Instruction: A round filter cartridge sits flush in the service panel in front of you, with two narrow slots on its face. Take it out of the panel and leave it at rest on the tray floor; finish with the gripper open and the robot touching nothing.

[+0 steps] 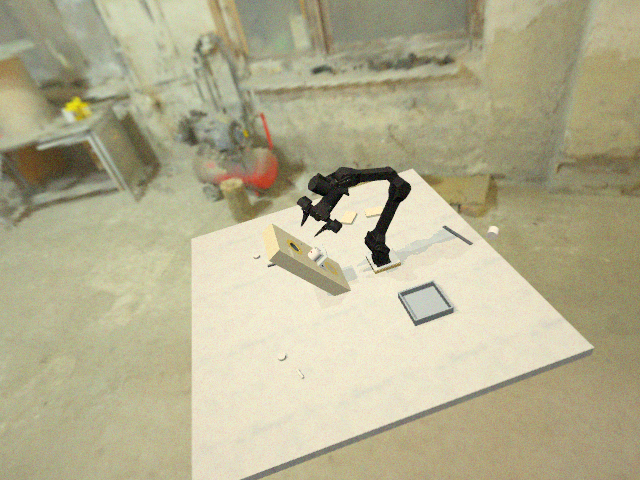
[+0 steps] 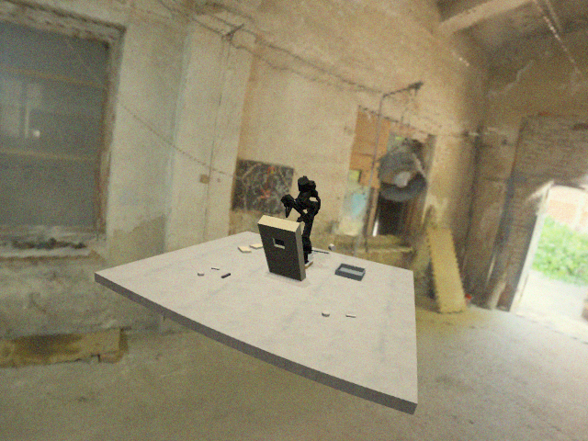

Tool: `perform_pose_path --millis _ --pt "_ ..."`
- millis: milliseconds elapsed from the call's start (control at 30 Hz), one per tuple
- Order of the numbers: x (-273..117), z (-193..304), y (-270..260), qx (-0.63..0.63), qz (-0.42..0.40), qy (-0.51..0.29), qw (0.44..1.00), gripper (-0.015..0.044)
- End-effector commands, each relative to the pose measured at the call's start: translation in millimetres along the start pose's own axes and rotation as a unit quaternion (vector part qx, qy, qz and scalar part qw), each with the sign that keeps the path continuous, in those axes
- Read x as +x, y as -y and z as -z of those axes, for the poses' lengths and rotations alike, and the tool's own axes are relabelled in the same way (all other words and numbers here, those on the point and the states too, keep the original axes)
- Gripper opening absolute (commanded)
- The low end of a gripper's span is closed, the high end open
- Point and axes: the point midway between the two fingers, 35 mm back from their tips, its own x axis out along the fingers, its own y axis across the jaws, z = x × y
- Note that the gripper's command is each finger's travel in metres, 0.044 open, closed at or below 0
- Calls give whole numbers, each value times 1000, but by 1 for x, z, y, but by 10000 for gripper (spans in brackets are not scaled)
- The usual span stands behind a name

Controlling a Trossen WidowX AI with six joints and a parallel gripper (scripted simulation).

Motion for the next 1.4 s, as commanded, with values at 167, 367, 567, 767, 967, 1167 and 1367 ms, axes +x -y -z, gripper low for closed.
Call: perform_pose_path --millis 167,367,567,767,967,1167,1367 --pt "30 40 -54 437 -62 -120 889 305" --pt "30 40 -54 437 -62 -120 889 305" --pt "31 40 -54 437 -62 -120 889 305" --pt "40 41 -56 437 -62 -119 889 305" --pt "50 42 -58 437 -62 -119 889 305" --pt "59 44 -60 437 -62 -119 889 305" --pt "68 46 -62 437 -61 -119 889 305"
